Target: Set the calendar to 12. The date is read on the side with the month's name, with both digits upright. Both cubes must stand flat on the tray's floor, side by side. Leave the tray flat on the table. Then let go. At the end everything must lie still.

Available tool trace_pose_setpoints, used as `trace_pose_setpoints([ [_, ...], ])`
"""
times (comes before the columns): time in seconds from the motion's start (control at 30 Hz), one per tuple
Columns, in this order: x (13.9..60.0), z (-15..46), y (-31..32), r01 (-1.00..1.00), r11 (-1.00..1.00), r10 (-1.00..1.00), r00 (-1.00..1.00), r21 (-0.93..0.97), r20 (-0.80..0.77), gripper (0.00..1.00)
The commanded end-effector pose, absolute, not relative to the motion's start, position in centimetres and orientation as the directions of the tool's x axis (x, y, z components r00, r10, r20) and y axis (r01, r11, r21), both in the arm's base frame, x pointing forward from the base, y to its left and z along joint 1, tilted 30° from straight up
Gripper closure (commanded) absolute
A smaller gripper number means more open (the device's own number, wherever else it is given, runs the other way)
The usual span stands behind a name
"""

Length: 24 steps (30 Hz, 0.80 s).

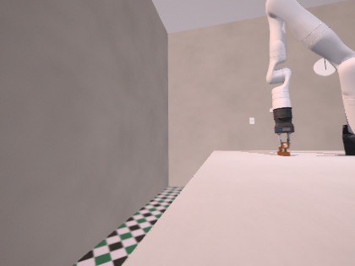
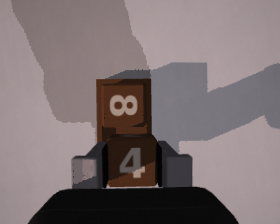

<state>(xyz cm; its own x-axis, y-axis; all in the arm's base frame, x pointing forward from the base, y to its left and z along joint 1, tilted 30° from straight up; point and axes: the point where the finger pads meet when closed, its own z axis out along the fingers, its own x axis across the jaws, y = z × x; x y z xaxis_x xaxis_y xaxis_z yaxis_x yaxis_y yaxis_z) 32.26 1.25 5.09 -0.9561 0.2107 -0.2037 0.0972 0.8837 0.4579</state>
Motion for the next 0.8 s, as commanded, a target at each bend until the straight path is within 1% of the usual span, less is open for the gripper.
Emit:
trace_pose_setpoints([
  [0.0,32.5,5.7,0.7,0.098,0.887,0.215,-0.952,0.451,-0.216,0.43],
  [0.77,31.2,9.6,-1.1,0.098,0.887,0.215,-0.952,0.451,-0.216,0.43],
])
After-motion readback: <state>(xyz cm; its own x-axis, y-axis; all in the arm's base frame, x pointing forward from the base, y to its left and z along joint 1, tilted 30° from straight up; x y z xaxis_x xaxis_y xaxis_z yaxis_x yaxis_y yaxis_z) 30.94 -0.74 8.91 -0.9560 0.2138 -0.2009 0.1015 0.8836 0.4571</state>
